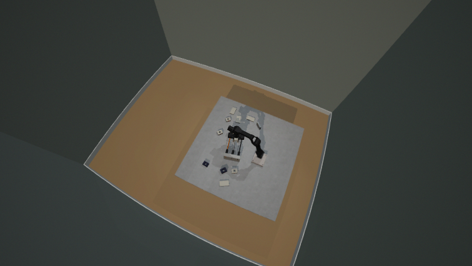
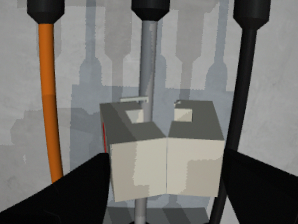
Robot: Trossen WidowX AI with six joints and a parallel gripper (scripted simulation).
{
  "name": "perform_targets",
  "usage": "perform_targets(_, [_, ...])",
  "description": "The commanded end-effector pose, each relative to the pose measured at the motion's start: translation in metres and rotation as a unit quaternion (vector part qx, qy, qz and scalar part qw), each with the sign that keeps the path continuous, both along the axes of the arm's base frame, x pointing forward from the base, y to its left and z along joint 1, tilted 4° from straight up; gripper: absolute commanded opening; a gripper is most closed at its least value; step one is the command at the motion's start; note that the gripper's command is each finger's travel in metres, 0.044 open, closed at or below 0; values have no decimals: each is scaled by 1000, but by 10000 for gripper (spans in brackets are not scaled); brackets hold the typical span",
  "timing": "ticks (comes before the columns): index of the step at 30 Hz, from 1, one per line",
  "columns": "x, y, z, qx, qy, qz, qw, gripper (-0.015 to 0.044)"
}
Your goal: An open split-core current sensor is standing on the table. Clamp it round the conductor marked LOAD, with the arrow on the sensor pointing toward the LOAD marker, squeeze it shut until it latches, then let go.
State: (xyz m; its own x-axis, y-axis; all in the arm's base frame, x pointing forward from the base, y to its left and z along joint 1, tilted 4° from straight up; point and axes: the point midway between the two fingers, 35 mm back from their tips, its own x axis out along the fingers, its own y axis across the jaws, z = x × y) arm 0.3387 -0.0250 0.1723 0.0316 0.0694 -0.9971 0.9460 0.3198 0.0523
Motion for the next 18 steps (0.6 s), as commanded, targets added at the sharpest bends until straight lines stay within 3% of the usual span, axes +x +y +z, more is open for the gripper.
perform_targets(1, [6, 2, 1, -1, -3, -32, 999, 0])
perform_targets(18, [9, 3, -22, -1, -3, -32, 999, 0])
